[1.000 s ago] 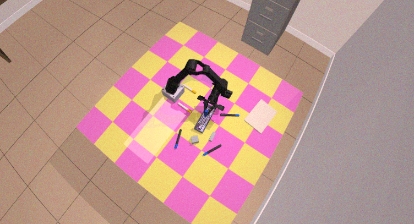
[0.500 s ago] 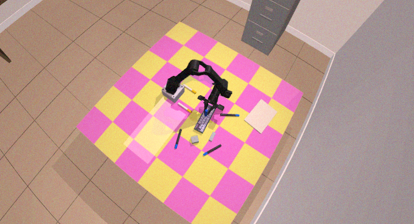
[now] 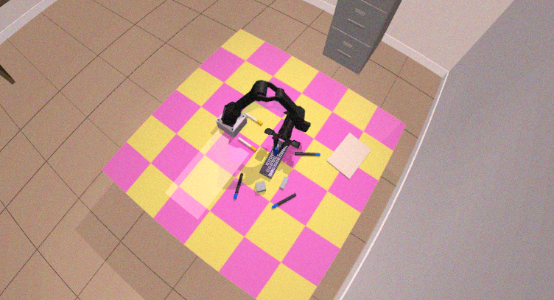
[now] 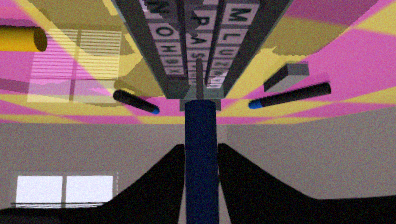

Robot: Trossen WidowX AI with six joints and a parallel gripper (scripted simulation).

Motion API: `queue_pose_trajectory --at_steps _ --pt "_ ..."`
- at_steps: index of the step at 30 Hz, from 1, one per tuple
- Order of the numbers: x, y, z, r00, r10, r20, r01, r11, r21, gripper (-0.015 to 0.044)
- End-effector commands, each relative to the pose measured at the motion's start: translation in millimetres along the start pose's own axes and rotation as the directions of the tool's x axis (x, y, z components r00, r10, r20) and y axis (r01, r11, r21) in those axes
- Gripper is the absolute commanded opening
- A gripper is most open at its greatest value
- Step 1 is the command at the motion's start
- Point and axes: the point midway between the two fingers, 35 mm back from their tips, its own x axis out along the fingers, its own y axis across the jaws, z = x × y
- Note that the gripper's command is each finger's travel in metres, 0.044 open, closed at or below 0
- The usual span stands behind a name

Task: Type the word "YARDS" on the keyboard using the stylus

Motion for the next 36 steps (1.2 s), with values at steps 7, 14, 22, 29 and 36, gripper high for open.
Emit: queue_pose_trajectory --at_steps 7,14,22,29,36 --pt "2.7 0.8 5.1 1.0 0.003 0.002 -0.003 1.0 0.002 0.0081" --pt "3.7 0.8 6.8 1.0 0.003 0.002 -0.003 1.0 0.002 0.0081" --pt "5.5 0.8 9.9 1.0 0.003 0.002 -0.003 1.0 0.002 0.0081" --pt "7.0 0.8 12.6 1.0 0.003 0.002 -0.003 1.0 0.002 0.0081" --pt "8.4 0.9 15.0 1.0 0.003 0.002 -0.003 1.0 0.002 0.0081"
